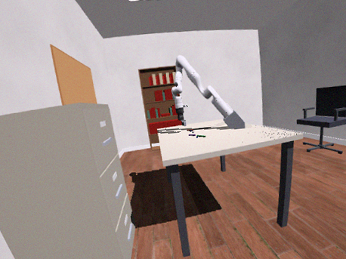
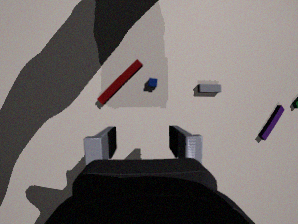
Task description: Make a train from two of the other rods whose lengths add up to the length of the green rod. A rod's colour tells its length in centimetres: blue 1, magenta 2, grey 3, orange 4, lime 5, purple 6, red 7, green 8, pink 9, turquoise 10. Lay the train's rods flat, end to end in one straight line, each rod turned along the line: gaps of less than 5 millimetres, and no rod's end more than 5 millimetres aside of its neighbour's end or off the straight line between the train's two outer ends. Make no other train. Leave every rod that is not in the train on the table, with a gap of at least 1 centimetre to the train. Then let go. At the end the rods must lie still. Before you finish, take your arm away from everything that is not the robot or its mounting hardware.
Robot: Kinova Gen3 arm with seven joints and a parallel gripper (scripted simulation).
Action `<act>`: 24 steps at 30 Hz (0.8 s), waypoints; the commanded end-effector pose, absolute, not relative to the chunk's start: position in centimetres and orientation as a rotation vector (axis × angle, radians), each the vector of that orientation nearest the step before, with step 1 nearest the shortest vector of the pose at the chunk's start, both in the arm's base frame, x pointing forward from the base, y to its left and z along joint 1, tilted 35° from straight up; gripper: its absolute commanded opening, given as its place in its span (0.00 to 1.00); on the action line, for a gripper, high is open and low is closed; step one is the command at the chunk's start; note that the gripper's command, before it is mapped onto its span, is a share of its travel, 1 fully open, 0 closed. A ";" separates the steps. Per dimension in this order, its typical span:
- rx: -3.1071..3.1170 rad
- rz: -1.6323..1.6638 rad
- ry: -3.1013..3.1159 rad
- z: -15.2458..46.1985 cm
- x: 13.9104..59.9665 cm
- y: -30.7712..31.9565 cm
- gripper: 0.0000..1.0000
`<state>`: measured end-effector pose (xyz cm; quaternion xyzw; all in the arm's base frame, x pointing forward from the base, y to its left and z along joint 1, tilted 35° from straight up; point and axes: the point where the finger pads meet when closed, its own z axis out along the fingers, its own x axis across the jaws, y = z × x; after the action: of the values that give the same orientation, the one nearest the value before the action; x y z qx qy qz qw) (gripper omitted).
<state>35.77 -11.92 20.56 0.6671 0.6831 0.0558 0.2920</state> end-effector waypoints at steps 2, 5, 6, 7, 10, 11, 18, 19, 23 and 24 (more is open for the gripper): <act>1.780 0.152 1.817 20.6 35.8 -11.9 1.00; 1.786 0.158 1.811 20.6 35.8 -11.9 1.00; 1.786 0.158 1.811 20.6 35.8 -11.9 1.00; 1.791 0.162 1.804 20.7 35.8 -11.9 1.00; 1.791 0.162 1.804 20.7 35.8 -11.9 1.00; 1.791 0.162 1.804 20.7 35.8 -11.9 1.00; 1.801 0.171 1.793 20.7 35.8 -11.9 1.00; 1.801 0.171 1.793 20.7 35.8 -11.9 1.00; 1.805 0.175 1.788 20.7 35.9 -11.9 1.00; 1.809 0.178 1.783 20.7 35.9 -11.9 1.00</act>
<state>35.85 -11.92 20.69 0.6781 0.6709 0.0653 0.2930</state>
